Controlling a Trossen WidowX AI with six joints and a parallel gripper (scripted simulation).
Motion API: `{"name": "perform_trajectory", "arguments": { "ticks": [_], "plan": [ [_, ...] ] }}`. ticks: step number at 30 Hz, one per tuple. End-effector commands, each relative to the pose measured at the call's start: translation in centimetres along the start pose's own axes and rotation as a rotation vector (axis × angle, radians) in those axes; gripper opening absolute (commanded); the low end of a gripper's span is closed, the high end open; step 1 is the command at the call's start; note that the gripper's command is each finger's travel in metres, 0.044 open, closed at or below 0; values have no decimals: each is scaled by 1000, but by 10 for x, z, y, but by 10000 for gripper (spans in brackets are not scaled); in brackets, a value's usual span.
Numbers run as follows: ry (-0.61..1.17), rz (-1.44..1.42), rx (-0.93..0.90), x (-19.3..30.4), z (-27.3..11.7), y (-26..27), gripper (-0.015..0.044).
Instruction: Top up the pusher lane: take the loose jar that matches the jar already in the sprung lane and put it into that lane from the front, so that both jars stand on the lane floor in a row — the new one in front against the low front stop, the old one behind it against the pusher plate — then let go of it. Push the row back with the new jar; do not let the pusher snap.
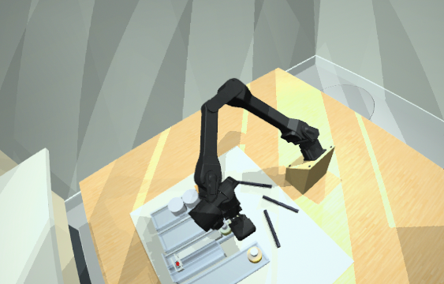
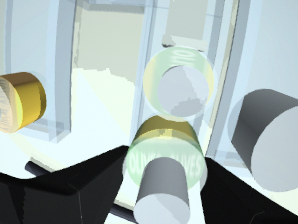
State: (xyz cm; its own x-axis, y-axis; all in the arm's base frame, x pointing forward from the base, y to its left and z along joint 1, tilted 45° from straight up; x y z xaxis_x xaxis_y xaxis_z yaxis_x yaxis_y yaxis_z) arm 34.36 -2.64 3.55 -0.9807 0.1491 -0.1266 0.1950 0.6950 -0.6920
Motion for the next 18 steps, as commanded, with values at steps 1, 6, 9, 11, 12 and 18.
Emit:
{"name": "perform_trajectory", "arguments": {
  "ticks": [1,6,9,11,12,18],
  "plan": [
    [-27,14,1,-8,-4,-1,0],
    [-27,14,1,-9,-4,-1,0],
    [-27,14,1,-9,-4,-1,0],
    [-27,14,1,-10,-4,-1,0],
    [-27,14,1,-10,-4,-1,0],
    [-27,15,1,-11,-4,-1,0]
  ]
}}
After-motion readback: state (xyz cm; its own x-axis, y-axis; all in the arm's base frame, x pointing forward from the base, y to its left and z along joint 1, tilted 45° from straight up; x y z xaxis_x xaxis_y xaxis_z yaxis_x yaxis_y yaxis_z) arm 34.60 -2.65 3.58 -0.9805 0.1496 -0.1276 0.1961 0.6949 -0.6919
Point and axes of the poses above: the point midway between the two fingers, 35 mm back from their tips, its own z axis out along the fingers, its own y axis across the jaws, x = y × z, the point moved 5 cm from there along -z, back along the fingers, and after that the axes turned 4 degrees about z, right-handed, at the moved point
